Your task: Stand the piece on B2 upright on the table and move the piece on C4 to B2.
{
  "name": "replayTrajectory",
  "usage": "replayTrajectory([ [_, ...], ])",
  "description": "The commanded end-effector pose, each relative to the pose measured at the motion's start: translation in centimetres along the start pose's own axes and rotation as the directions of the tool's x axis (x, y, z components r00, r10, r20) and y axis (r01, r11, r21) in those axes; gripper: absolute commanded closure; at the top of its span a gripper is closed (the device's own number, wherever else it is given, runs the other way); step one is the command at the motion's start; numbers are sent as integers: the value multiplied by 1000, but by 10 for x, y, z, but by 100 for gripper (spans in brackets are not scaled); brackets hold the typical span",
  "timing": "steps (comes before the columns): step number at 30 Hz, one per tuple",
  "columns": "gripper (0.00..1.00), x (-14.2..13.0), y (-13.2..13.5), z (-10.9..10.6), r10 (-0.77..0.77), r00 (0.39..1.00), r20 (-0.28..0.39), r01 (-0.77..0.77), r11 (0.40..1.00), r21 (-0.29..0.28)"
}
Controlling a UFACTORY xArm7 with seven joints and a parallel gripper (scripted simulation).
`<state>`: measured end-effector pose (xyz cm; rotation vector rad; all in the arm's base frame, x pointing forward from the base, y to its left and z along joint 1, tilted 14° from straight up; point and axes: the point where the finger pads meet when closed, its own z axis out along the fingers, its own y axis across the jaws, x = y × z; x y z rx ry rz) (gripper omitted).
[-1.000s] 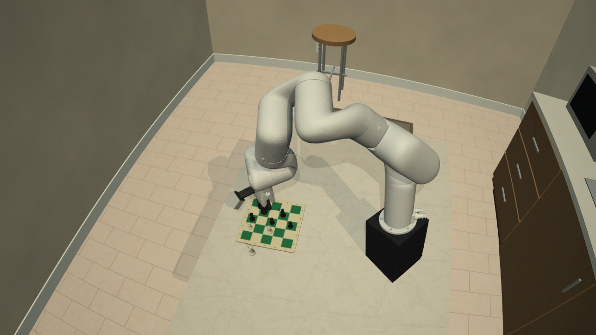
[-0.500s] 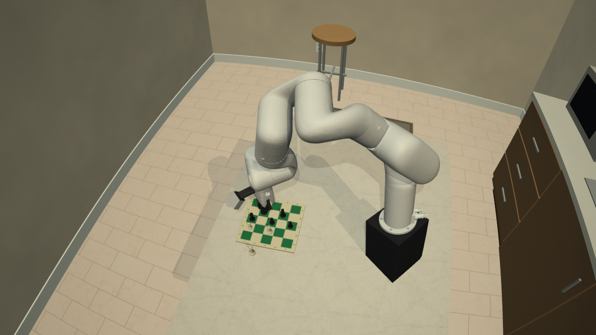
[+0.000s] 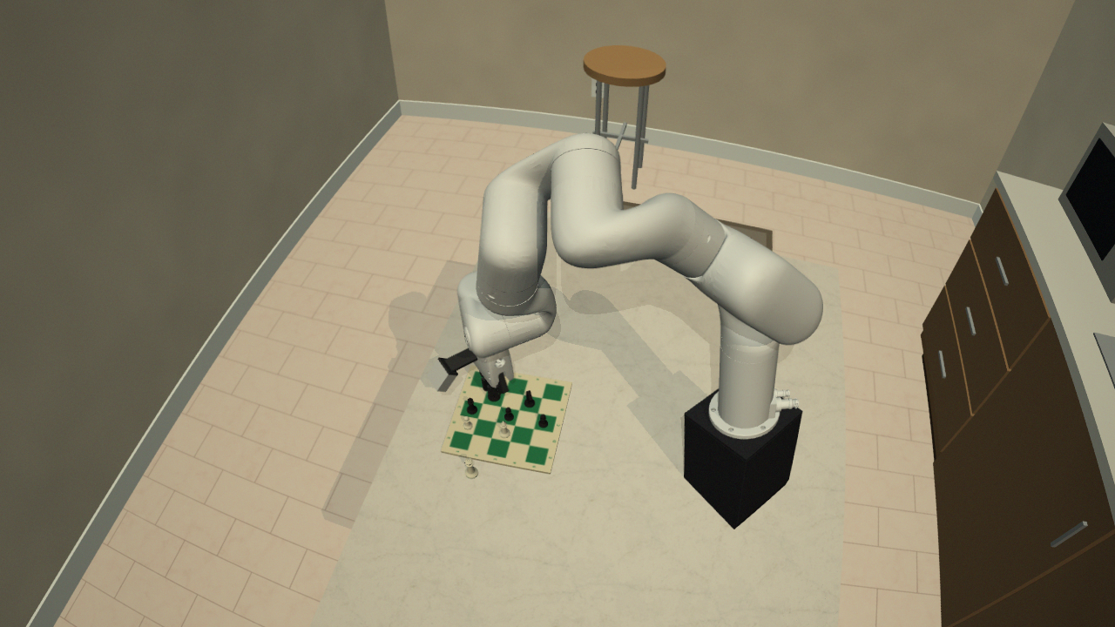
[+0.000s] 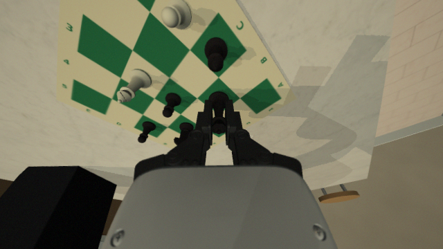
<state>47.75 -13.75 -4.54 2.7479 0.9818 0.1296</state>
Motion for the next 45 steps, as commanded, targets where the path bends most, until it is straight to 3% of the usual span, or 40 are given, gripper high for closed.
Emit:
replayTrajectory([
  [1,100,1,1,-1,0,1000,-2,0,1000,-2],
  [45,100,1,1,3,0,1000,-2,0,1000,-2],
])
